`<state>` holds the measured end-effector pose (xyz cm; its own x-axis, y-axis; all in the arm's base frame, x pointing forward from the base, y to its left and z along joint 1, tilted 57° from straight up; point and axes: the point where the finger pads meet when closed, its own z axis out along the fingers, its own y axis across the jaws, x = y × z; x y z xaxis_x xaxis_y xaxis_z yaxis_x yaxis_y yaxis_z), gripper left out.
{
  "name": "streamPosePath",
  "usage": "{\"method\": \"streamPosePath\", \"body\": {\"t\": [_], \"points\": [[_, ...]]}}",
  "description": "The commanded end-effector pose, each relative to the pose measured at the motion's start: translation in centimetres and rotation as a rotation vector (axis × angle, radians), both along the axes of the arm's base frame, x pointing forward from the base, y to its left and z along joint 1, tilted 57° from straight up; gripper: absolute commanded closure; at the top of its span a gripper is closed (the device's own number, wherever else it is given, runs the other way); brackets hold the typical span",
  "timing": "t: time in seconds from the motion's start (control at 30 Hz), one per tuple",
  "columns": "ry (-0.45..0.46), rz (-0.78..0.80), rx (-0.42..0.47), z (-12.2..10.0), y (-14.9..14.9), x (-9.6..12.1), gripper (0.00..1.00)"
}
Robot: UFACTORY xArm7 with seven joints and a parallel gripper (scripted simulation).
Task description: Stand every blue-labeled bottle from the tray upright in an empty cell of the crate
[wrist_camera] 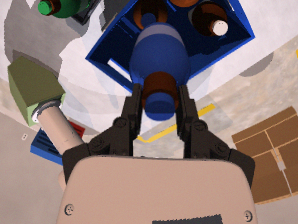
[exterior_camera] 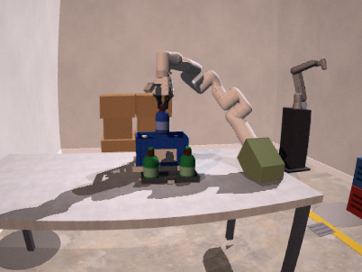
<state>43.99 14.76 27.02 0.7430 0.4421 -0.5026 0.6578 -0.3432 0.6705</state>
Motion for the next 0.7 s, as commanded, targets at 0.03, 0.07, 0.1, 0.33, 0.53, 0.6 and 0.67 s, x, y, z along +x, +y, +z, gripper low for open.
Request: {"method": "streamPosePath", "body": {"t": [0.03,0.07,0.1,0.33,0.53,0.6,0.67], "points": [[-0.001,0.005,0.003,0.7,-0.2,0.0,1.0],[-0.001,0.005,0.003,0.9,-0.3,0.0,1.0],[-0.001,0.005,0.003,1.0,-0.4,0.0,1.0],[-0.001,0.005,0.003,2.1,-1.1,0.0,1.0],[-0.001,0.005,0.003,2.6,-1.4,0.1,1.0],[-0.001,0.005,0.003,2.9,-1.6,0.1,1.0],[-0.001,0.005,0.003,3.1,-1.8,0.1,1.0]]}}
